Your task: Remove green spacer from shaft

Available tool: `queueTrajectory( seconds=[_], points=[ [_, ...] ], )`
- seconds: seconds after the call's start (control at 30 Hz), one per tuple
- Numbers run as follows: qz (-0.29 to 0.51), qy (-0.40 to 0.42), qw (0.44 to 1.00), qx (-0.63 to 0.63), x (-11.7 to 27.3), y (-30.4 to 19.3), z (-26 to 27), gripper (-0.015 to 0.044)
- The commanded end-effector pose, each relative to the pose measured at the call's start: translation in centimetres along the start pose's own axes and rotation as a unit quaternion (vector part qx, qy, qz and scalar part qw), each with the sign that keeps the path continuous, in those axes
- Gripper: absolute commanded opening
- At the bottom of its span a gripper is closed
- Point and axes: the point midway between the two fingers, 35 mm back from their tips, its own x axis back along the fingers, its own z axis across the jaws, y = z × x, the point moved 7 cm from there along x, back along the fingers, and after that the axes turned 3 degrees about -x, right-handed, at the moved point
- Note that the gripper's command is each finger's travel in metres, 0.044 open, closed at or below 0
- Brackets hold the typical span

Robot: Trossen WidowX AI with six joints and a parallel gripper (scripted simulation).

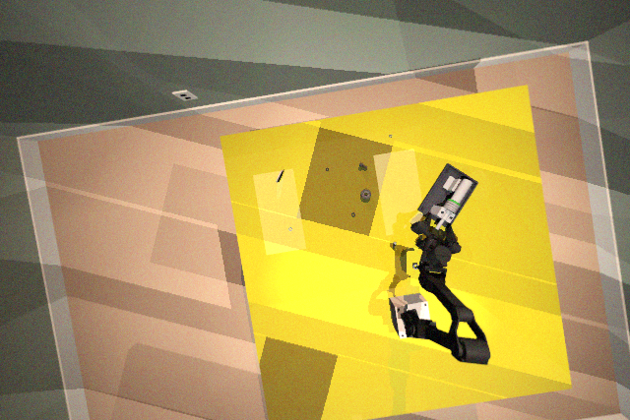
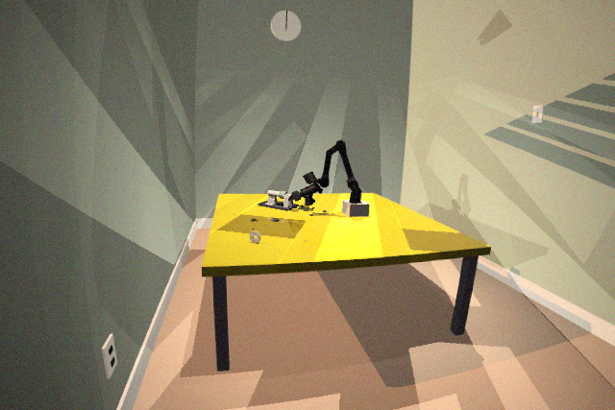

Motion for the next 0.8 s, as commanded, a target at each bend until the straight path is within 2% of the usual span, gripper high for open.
queueTrajectory(
  seconds=[0.0,0.2,0.73,0.77],
  points=[
    [0.001,-0.002,1.0,0.002,-0.03,-0.06,-0.04,0.044],
    [0.001,-0.002,1.0,0.002,-0.07,-0.13,-0.19,0.044],
    [0.001,0.0,1.0,0.0,-0.01,-0.03,-0.03,0.002],
    [0.001,0.0,1.0,0.0,-0.01,-0.03,-0.03,0.0013]
  ],
)
